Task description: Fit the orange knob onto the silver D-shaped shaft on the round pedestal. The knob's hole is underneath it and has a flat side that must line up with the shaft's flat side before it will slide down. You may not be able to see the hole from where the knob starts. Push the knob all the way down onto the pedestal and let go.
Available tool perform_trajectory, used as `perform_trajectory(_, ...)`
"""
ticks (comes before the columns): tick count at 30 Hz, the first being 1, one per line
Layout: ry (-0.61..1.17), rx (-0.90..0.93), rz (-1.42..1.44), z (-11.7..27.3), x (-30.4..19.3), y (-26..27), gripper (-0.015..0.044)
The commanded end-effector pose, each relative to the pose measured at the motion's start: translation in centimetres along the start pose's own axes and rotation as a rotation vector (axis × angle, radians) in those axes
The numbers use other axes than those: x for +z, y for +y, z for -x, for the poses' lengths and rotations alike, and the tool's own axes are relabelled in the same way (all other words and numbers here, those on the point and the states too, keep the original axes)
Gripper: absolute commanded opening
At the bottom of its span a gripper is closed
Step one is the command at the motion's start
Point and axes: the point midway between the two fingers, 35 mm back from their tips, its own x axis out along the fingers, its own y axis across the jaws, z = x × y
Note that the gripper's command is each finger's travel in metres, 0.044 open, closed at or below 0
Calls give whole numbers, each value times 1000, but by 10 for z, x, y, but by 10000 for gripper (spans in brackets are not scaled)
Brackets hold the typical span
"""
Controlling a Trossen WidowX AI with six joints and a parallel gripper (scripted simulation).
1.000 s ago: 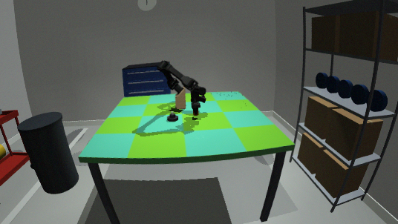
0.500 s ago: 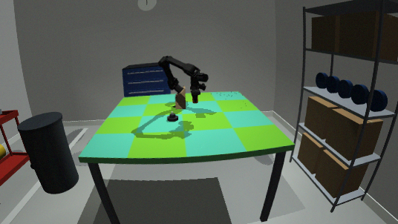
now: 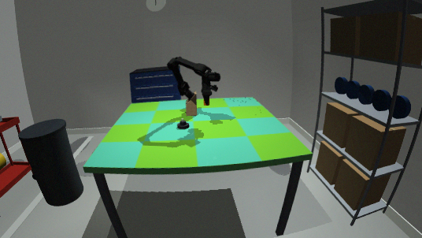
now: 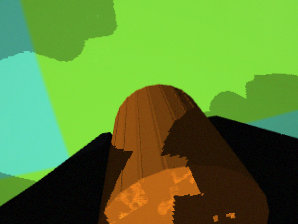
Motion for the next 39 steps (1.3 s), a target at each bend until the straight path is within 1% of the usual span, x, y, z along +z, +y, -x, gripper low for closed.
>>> perform_trajectory(1,-3,-81,3,9,2,3,0)
perform_trajectory(33,-10,-812,6,83,5,32,0)
perform_trajectory(35,-10,-841,6,86,5,33,0)
perform_trajectory(39,-10,-845,5,87,5,33,0)
